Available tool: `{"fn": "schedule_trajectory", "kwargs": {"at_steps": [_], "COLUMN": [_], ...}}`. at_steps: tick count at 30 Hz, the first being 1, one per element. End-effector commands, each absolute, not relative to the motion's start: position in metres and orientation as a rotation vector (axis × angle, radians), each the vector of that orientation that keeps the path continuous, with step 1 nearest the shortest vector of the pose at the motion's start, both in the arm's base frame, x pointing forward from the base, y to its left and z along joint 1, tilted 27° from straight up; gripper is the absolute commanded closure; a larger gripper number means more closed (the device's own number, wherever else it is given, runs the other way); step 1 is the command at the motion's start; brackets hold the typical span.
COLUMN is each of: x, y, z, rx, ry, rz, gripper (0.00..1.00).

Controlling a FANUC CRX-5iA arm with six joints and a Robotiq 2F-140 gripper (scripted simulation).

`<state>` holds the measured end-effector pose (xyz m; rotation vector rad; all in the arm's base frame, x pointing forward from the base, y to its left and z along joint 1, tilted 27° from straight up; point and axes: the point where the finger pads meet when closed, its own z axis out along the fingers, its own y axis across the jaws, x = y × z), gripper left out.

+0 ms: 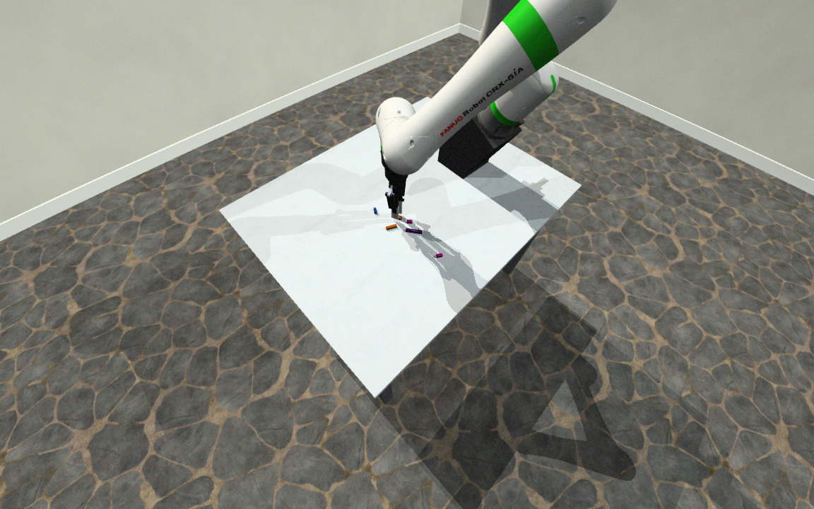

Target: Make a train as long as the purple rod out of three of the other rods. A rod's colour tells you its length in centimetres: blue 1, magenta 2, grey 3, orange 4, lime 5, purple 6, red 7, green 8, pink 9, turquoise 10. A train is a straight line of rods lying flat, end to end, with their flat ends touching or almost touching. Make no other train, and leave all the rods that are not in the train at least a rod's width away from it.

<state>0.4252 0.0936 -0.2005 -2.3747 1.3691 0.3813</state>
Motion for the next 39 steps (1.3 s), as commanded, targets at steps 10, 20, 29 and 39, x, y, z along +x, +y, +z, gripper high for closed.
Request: {"fn": "schedule_trajectory", "kwargs": {"at_steps": [10, 20, 29, 39], "x": [0.425, 0.425, 0.425, 0.425], "y": [0.097, 0.099, 0.099, 0.099], "z": [-0.209, -0.213, -0.213, -0.213], "rx": [-2.375, -2.375, -2.375, -2.375], "ry": [1.369, 1.369, 1.369, 1.369], "rz": [0.381, 0.381, 0.381, 0.381], "gripper": [0.85, 0.85, 0.85, 0.85]}}
